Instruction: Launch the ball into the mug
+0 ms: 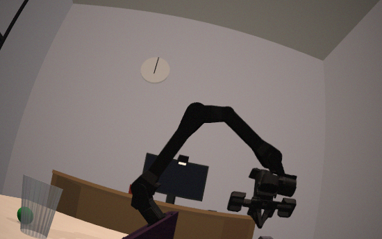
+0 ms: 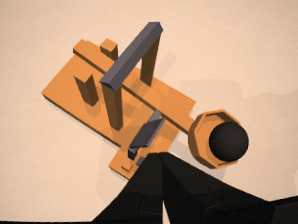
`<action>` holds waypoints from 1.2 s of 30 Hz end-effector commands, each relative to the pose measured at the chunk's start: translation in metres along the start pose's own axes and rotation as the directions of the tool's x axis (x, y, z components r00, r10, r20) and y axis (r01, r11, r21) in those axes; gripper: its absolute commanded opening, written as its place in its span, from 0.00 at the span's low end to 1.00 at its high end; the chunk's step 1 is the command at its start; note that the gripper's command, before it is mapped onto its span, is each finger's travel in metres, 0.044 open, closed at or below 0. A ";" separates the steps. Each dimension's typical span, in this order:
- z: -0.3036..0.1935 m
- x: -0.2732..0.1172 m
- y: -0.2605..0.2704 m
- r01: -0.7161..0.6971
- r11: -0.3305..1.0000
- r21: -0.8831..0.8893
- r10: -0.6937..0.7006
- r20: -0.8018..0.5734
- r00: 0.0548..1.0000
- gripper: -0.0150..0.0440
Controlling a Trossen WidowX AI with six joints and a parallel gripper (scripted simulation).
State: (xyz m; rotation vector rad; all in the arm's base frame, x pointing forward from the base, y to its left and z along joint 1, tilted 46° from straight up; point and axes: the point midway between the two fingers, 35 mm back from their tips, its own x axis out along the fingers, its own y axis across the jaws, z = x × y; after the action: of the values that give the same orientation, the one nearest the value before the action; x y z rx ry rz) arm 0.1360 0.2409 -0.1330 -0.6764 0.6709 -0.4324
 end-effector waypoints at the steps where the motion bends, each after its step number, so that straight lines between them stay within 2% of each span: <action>1: -0.007 -0.001 -0.024 0.037 0.996 0.086 -0.046 0.094 0.995 0.25; 11: -0.009 0.000 -0.028 0.040 0.994 0.102 -0.051 0.110 0.993 0.25; 36: -0.035 0.032 -0.024 0.040 0.994 0.102 -0.051 0.110 0.993 0.25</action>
State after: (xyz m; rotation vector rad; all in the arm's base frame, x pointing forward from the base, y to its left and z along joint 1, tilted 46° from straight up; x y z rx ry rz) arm 0.1303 0.1980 -0.1457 -0.5978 0.5286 -0.4634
